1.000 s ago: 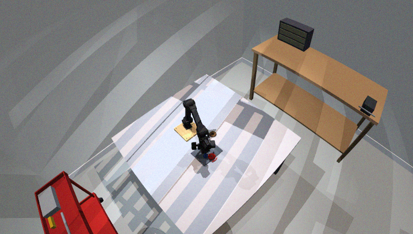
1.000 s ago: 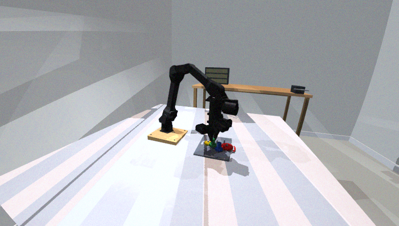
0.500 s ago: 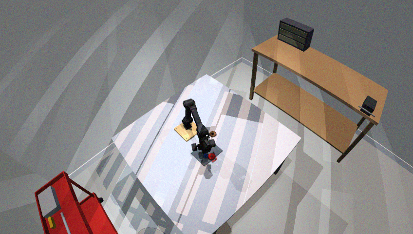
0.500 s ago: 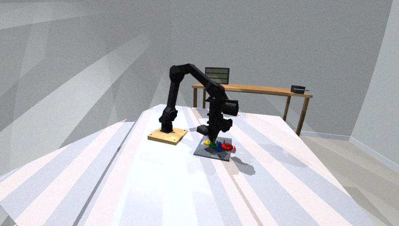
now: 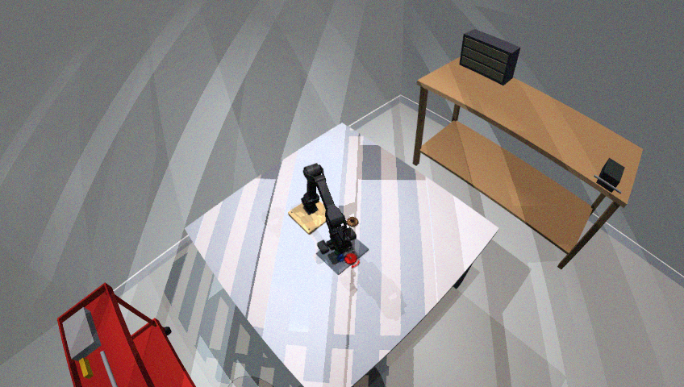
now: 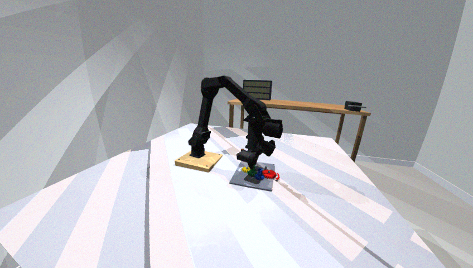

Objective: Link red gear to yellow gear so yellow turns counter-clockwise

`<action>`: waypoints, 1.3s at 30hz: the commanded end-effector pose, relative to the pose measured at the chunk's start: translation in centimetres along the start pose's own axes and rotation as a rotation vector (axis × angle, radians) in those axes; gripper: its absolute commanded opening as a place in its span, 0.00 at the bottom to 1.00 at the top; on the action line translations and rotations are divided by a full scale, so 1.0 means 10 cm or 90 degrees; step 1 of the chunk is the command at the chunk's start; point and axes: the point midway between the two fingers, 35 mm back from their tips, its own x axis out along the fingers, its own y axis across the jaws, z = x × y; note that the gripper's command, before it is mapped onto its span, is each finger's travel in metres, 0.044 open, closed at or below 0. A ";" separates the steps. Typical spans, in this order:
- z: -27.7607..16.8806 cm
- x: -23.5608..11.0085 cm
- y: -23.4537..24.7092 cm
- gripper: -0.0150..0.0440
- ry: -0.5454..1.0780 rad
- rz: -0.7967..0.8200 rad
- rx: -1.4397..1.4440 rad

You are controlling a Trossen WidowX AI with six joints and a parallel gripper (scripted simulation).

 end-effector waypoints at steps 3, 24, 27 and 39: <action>0.00 0.02 0.01 0.25 0.000 0.000 0.046; 0.00 -0.05 0.00 0.49 0.000 0.000 0.163; 0.01 -0.19 0.00 0.49 0.000 0.000 0.157; -0.04 -0.87 0.00 0.76 0.002 0.000 0.151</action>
